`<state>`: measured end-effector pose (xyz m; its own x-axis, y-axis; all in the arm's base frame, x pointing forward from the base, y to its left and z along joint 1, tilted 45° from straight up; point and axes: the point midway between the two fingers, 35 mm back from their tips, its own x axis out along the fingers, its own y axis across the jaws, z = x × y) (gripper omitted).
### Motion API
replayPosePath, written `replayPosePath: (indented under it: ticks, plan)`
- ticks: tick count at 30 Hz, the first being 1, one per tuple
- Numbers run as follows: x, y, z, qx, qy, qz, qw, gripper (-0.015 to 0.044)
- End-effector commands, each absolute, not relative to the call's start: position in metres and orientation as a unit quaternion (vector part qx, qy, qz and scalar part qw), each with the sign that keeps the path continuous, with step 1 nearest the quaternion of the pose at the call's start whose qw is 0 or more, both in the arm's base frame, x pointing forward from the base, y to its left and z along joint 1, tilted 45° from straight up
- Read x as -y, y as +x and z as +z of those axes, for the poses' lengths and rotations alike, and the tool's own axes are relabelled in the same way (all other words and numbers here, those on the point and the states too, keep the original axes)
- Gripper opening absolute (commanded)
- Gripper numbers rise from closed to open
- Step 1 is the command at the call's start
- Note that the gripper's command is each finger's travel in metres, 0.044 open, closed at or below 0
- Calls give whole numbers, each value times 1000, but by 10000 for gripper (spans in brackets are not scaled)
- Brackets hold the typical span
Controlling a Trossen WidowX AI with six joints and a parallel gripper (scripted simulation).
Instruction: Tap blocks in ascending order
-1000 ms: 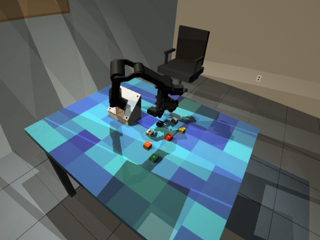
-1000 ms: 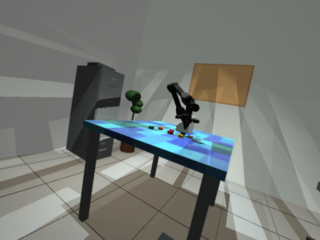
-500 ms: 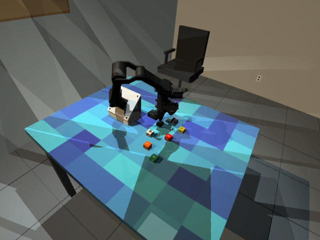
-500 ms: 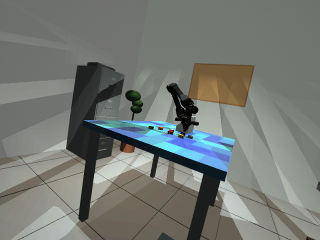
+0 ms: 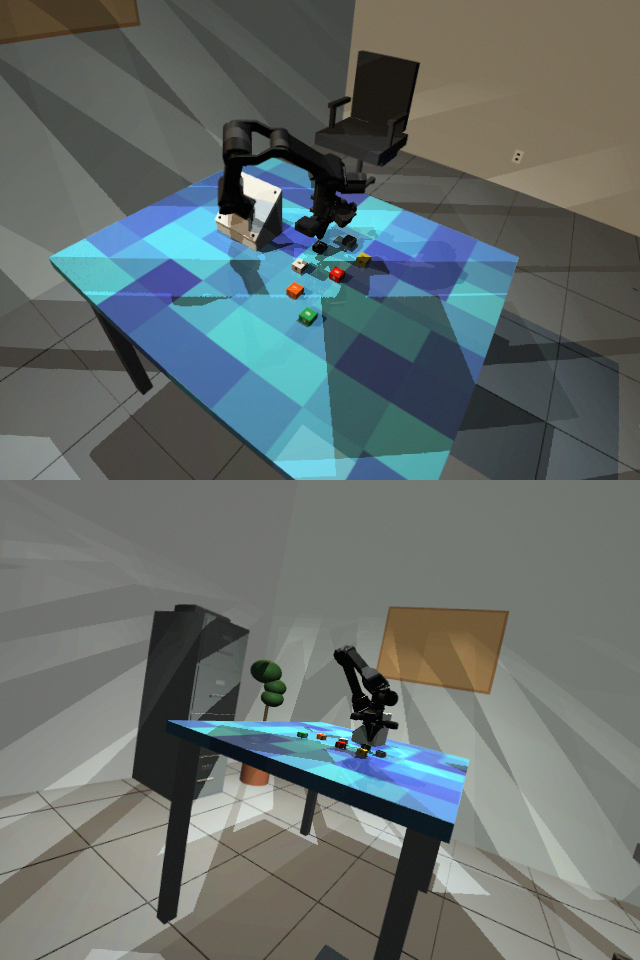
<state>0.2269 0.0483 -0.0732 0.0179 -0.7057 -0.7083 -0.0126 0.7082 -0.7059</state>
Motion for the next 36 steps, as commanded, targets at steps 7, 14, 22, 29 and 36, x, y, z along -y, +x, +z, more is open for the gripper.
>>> replayPosePath:
  ticks: [7,14,22,29,36]
  plan:
    - [-106,228,-17,-648,-271,-261,662,20]
    - [-123,236,-16,-648,-271,-262,662,20]
    - [-171,279,-62,-647,-269,-261,664,20]
    - [-132,283,-105,-647,-269,-261,664,20]
    - [-115,282,-121,-646,-270,-262,664,20]
